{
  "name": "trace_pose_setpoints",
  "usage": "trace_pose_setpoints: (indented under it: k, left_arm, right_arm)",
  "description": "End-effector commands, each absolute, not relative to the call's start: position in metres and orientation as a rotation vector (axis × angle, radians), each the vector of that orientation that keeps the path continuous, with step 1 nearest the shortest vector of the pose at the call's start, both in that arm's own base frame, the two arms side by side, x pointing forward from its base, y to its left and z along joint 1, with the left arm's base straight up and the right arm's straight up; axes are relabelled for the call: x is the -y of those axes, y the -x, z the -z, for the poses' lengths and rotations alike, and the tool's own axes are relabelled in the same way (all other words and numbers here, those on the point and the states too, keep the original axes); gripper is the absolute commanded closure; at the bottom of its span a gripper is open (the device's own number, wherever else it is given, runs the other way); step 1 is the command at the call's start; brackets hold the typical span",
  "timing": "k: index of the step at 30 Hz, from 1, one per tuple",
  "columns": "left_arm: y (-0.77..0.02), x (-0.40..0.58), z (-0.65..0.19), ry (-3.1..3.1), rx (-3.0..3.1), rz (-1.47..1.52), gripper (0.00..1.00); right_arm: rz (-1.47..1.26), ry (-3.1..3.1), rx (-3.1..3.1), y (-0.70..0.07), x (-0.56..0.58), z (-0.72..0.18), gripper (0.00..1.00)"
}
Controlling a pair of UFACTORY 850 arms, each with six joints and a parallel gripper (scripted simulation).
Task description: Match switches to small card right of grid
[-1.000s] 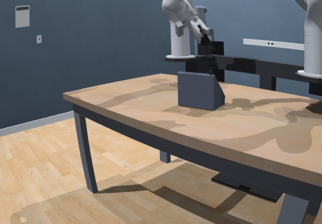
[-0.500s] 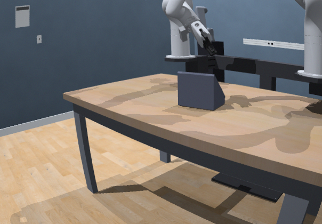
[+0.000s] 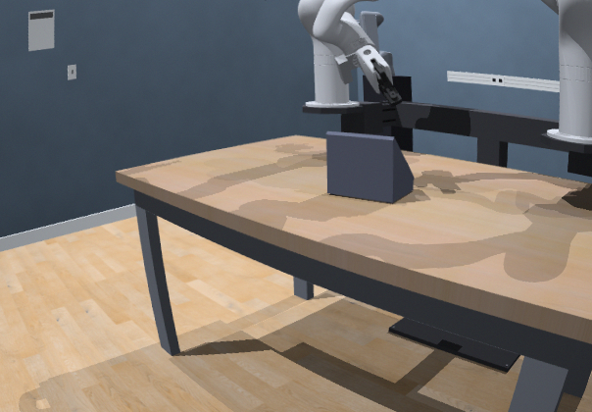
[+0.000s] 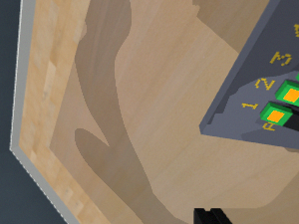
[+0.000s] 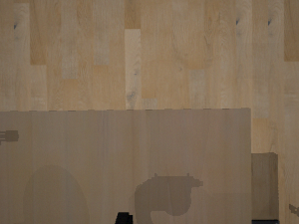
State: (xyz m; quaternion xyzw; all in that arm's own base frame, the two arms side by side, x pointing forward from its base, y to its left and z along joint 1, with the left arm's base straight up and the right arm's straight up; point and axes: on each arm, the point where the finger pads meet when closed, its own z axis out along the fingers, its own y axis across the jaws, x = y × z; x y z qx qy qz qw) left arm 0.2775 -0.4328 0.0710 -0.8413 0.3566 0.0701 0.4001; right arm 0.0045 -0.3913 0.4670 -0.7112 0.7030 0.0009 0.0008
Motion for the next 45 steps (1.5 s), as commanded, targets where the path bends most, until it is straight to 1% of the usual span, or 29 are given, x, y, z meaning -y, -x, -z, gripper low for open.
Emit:
trace_pose_setpoints:
  k: [1, 45]
  left_arm:
    - [-0.267, 0.438, -0.069, 2.102, -0.915, -0.155, 1.00]
    - [-0.191, 0.466, -0.048, 1.907, -0.997, 0.026, 1.00]
  right_arm:
    - [0.000, 2.234, -2.209, -0.005, 0.392, -0.468, 0.00]
    - [0.000, 2.234, -2.209, -0.005, 0.392, -0.468, 0.00]
